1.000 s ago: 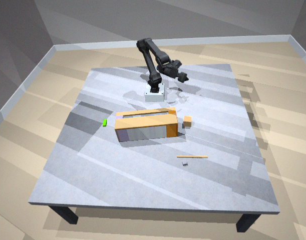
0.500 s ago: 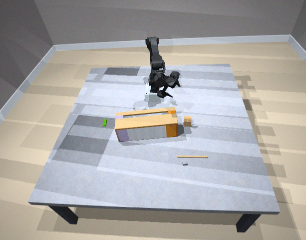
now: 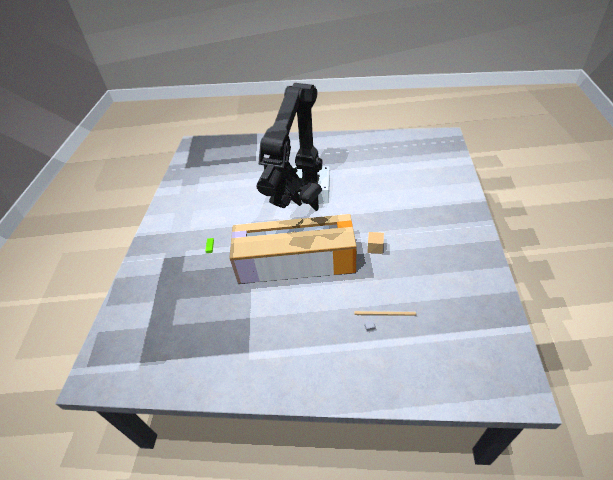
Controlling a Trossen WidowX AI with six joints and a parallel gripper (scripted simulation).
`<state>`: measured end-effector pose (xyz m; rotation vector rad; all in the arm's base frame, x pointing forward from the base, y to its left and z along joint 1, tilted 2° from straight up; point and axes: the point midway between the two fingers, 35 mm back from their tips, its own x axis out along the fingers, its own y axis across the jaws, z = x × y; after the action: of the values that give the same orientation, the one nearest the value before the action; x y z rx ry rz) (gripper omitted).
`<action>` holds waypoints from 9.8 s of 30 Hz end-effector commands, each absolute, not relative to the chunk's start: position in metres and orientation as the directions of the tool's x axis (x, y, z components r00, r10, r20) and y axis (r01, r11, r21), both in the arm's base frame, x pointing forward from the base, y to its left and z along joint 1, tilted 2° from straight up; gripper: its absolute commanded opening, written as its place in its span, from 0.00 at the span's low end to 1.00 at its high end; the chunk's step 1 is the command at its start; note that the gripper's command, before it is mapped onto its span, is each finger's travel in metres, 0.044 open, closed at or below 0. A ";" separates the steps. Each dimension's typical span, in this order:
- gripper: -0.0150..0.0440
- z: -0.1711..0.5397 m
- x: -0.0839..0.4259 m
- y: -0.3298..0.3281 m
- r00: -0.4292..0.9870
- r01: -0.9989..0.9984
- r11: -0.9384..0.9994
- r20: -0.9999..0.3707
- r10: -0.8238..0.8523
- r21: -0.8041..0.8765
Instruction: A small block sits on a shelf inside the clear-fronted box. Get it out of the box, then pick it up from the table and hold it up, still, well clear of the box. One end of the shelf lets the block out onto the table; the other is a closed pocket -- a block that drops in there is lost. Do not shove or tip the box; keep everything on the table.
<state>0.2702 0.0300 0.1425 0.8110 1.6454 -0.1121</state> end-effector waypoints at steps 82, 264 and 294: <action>0.93 0.053 0.281 -0.016 -0.052 0.974 0.226 -0.931 0.360 0.033; 0.74 -0.021 0.197 0.151 0.402 0.231 -0.972 -0.904 0.142 -0.050; 0.25 0.044 0.197 0.150 0.401 0.243 -0.968 -0.903 0.152 -0.055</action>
<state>0.1969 0.1483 0.0387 2.5551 0.3411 -1.6405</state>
